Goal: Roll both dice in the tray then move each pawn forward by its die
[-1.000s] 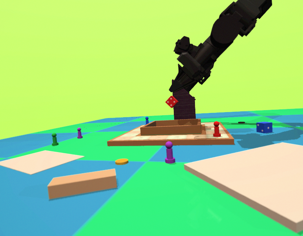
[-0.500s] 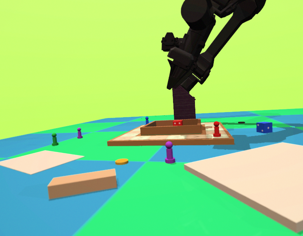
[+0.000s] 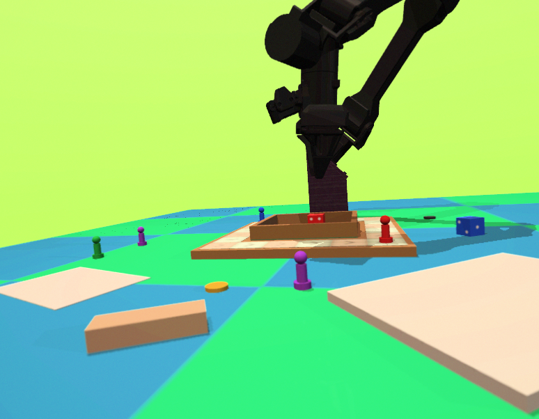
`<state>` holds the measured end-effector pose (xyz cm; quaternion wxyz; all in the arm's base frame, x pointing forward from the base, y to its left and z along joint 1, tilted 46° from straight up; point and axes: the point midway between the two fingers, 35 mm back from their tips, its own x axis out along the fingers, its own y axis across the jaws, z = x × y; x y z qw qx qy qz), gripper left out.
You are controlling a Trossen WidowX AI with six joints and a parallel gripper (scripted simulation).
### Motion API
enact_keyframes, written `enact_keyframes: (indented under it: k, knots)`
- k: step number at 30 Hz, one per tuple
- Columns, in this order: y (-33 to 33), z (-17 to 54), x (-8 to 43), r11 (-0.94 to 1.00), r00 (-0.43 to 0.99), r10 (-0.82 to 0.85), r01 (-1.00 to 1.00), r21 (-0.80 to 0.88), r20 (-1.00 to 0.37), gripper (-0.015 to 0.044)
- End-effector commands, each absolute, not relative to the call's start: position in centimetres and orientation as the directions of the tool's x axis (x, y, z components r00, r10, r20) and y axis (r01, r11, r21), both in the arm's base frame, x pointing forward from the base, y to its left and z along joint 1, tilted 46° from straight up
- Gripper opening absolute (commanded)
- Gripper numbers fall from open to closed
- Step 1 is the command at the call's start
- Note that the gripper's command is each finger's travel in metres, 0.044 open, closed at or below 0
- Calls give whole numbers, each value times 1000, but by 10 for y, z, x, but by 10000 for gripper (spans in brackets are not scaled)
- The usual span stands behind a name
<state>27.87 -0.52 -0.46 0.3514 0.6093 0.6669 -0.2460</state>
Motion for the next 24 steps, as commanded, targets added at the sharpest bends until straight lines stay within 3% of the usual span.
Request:
enact_keyframes:
  k: [1, 4, 7, 14, 24]
  knots:
    - [36, 31, 303, 464, 27, 633, 787, 407, -774, 275]
    - [73, 58, 312, 654, 43, 645, 485, 580, -763, 275]
    - [101, 78, 313, 724, 49, 660, 222, 653, -749, 275]
    - [164, 127, 302, 658, 45, 711, -392, 642, -702, 275]
    - [167, 129, 297, 640, 43, 716, -439, 631, -697, 275]
